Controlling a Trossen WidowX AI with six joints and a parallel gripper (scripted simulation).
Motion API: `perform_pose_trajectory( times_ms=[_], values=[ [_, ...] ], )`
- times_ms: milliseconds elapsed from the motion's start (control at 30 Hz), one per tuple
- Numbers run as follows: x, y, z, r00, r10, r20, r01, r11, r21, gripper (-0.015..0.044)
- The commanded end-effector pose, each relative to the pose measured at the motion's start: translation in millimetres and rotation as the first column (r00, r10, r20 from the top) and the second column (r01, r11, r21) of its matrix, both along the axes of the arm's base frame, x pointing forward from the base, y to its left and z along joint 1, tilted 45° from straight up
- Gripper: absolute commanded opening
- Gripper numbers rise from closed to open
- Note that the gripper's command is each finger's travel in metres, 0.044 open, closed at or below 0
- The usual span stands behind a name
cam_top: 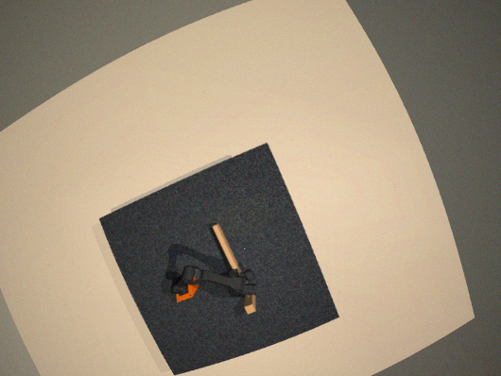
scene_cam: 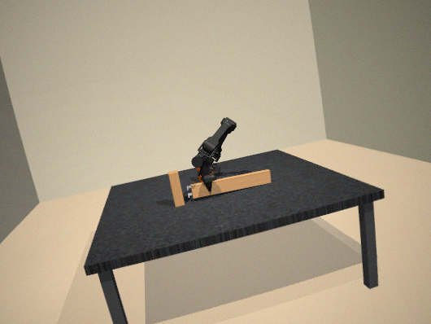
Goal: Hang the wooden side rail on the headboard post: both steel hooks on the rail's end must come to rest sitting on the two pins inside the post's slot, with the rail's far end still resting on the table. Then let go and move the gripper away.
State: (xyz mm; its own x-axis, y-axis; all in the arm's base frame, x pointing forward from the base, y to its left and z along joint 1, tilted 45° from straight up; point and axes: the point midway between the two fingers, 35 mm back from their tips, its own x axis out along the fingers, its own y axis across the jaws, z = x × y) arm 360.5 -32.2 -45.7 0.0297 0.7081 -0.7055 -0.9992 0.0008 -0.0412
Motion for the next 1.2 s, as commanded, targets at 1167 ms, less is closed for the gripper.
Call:
perform_pose_trajectory(
  times_ms=[1167],
  values=[
    [-1.2,-7.3,-2.9,1.000,-0.003,0.003,0.003,1.000,-0.006,0.0000]
  ],
)
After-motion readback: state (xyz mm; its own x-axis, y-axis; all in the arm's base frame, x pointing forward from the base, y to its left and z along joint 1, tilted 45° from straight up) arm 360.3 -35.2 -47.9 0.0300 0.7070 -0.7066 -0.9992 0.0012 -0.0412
